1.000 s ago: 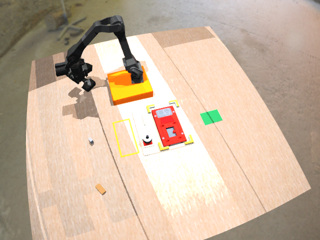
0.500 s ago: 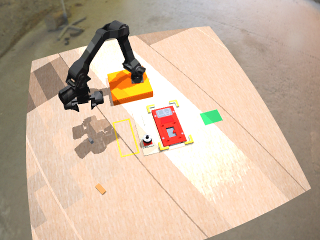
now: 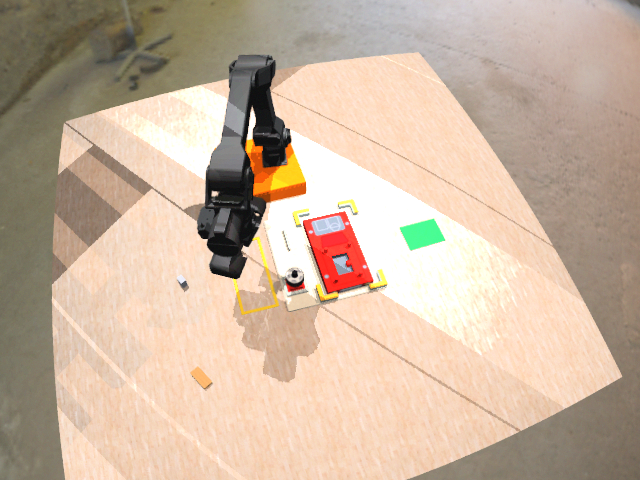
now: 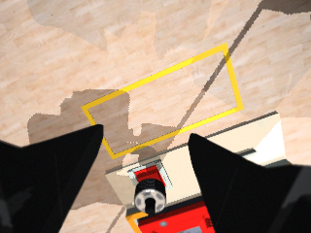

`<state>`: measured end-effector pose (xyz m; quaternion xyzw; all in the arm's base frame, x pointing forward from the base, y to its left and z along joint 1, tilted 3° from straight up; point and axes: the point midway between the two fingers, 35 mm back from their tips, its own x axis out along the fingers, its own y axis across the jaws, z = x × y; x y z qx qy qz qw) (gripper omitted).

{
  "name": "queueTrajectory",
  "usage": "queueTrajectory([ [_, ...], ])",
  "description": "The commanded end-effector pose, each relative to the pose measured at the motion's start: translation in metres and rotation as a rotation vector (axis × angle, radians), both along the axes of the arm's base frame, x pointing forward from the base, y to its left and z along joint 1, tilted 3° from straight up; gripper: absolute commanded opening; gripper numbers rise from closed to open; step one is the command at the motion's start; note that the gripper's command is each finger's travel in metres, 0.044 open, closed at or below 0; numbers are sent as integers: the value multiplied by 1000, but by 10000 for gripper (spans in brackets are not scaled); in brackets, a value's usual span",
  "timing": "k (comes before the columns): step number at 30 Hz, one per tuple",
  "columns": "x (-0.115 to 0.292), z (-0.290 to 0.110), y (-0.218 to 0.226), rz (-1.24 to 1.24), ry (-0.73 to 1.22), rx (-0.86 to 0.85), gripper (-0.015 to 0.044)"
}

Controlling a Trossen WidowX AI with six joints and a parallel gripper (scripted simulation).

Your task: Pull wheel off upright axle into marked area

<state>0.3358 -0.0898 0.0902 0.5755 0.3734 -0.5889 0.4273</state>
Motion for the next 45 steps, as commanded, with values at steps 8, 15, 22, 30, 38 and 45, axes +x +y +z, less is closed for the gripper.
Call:
queueTrajectory([
  [8,19,12,111,525,56,32,300],
  [15,25,12,110,525,56,32,300],
  [22,30,5,109,525,55,32,300],
  [30,30,-47,107,525,55,32,300],
  [38,28,-62,106,525,55,32,300],
  [45,29,-59,106,522,53,29,188],
])
